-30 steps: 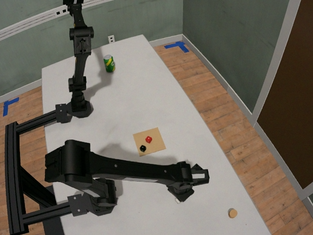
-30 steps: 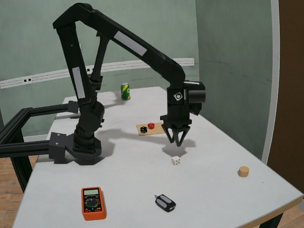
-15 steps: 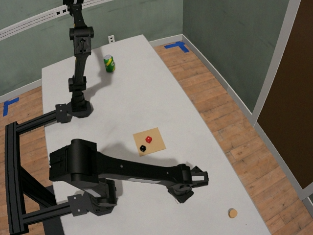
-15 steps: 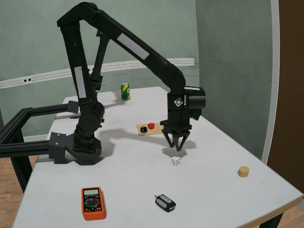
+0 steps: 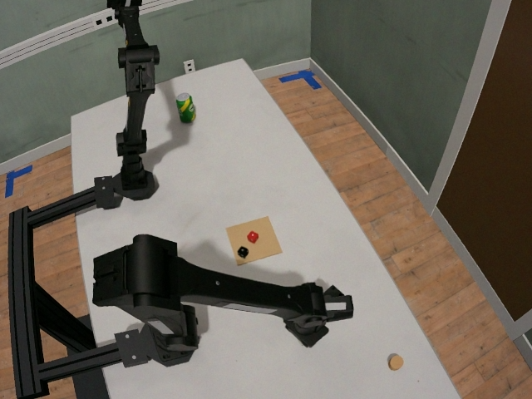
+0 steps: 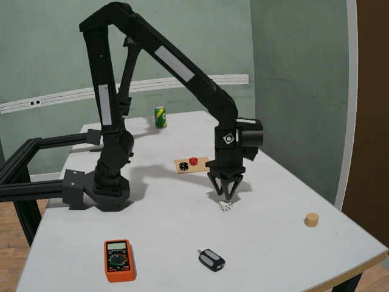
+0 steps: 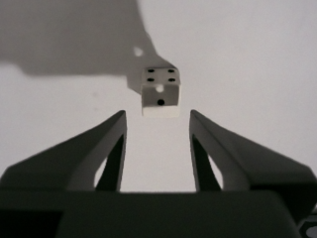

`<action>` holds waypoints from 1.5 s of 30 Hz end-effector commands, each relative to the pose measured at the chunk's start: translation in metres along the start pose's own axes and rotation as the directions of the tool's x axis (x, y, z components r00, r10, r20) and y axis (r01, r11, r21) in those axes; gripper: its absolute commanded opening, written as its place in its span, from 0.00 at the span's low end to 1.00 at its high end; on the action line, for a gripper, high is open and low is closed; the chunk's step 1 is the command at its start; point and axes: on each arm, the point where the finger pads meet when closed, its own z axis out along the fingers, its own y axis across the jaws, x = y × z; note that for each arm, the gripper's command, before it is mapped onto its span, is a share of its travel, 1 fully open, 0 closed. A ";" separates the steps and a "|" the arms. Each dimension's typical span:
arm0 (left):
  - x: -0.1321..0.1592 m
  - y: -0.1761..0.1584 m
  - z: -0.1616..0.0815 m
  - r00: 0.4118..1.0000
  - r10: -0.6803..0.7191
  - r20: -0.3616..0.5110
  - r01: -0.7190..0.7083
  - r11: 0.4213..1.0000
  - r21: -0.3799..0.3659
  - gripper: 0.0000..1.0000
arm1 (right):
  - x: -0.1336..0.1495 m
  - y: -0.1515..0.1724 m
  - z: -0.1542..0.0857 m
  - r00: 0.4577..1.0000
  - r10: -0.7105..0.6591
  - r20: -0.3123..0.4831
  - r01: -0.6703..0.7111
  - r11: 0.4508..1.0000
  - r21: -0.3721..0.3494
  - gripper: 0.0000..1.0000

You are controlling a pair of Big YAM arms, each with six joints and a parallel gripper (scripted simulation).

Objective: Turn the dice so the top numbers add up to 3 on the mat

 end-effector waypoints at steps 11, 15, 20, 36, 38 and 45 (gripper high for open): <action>-0.005 0.006 -0.005 1.000 0.017 0.004 -0.017 1.000 -0.016 1.00 | -0.001 -0.005 0.011 1.000 0.006 0.008 -0.006 1.000 0.005 0.39; -0.005 0.006 -0.005 1.000 0.017 0.004 -0.017 1.000 -0.016 1.00 | 0.000 -0.005 0.010 1.000 0.006 0.009 -0.007 1.000 0.006 0.39; -0.005 0.006 -0.005 1.000 0.017 0.004 -0.017 1.000 -0.016 1.00 | 0.000 -0.005 0.011 1.000 0.007 0.010 -0.007 1.000 0.007 0.39; -0.005 0.006 -0.005 1.000 0.017 0.004 -0.017 1.000 -0.016 1.00 | 0.000 -0.005 0.011 1.000 0.006 0.010 -0.007 1.000 0.007 0.39; -0.005 0.006 -0.005 1.000 0.017 0.004 -0.017 1.000 -0.016 1.00 | 0.000 -0.005 0.011 1.000 0.006 0.010 -0.006 1.000 0.007 0.39; -0.005 0.006 -0.005 1.000 0.017 0.004 -0.017 1.000 -0.016 1.00 | -0.001 -0.007 0.009 1.000 0.007 0.016 -0.008 1.000 0.011 0.39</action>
